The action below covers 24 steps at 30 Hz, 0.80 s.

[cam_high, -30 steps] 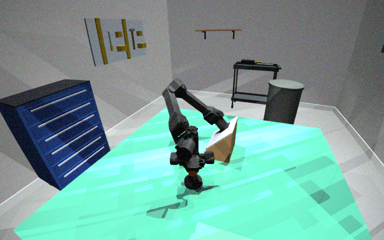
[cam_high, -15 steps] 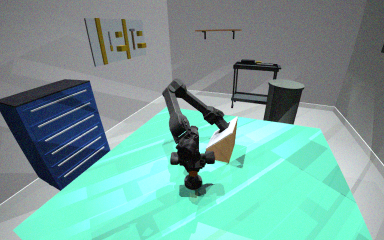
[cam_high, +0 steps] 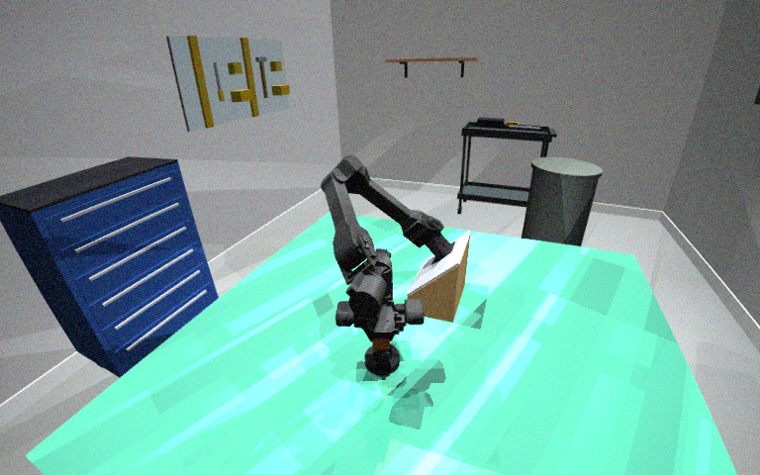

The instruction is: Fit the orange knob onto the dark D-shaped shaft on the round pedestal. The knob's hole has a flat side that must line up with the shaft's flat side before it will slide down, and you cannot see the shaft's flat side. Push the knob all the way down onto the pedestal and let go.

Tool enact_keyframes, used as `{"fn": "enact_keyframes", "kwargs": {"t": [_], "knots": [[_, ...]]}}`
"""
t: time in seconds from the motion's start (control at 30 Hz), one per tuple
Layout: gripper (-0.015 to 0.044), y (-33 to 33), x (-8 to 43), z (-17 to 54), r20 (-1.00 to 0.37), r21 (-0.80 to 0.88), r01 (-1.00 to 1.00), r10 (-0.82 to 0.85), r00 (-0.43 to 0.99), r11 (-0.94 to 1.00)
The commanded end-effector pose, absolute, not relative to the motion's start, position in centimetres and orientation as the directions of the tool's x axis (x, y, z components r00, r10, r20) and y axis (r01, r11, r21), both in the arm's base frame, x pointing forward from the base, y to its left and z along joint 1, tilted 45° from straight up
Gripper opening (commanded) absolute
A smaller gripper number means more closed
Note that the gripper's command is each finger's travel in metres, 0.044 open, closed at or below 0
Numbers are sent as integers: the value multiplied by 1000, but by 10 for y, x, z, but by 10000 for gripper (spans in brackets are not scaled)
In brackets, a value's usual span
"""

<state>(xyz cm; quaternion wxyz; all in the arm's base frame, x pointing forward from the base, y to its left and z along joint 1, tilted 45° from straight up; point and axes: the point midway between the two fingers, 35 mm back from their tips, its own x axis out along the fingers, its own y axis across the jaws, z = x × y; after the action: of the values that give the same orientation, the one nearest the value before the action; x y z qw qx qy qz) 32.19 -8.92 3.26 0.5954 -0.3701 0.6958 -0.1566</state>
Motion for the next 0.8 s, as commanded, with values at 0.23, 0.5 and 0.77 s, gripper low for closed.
{"fn": "enact_keyframes", "kwargs": {"t": [0.23, 0.5, 0.77], "knots": [[0, -90, 320, 30, -712, -659, -330, -702, -15, 676], [0, -90, 321, 30, -712, -659, -330, -702, -15, 676], [0, -89, 322, 33, -712, -659, -330, -702, -15, 676]]}}
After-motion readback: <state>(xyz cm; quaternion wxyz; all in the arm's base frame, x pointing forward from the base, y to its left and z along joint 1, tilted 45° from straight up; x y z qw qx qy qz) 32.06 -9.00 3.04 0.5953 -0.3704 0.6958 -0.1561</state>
